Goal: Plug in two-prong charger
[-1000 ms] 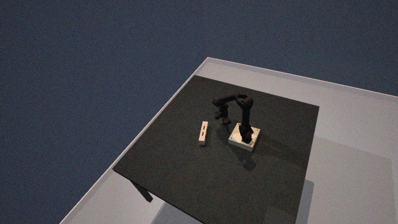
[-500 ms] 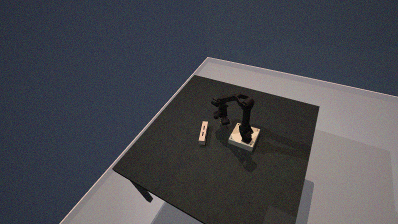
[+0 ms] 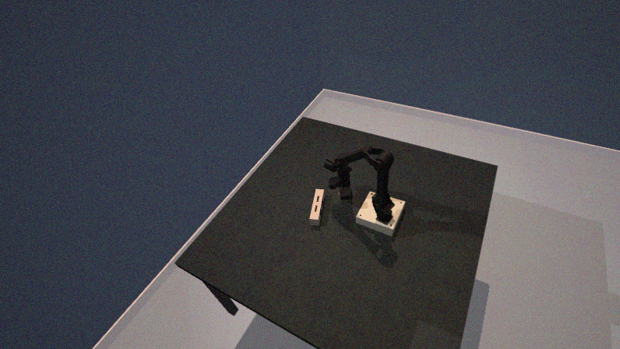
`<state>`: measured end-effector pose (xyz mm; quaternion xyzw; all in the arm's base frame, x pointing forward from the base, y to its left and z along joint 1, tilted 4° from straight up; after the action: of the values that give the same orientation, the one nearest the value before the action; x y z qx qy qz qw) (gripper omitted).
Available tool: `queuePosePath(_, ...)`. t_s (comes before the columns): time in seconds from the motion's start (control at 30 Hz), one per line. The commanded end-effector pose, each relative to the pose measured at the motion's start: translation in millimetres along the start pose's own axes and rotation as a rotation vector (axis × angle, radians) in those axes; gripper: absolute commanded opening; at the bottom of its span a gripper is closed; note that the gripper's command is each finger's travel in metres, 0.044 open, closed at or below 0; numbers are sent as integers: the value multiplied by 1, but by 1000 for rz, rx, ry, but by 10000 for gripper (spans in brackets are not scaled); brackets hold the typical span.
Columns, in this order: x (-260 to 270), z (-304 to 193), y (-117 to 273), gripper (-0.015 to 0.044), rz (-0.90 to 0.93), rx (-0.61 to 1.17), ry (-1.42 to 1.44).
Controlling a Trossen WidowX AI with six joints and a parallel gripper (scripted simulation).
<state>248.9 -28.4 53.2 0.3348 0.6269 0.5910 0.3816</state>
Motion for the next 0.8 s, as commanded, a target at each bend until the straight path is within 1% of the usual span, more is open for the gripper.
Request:
queuePosePath(0.0, 8, 4, -5, 0, 7, 0, -32)
queuePosePath(0.63, 42, 20, -21, 0, 19, 1, -153)
queuePosePath(0.77, 42, 23, -21, 0, 19, 1, -155)
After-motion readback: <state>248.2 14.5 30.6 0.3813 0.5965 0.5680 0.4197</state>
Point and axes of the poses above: the point midway between the two fingers, 35 mm back from their tips, its own y axis back along the fingers, its own x axis across the jaws, z = x × y, the point moved 1 cm from there along y, back along the fingers, and after that the axes turned 10 degrees about -y, right-handed, at the moved point
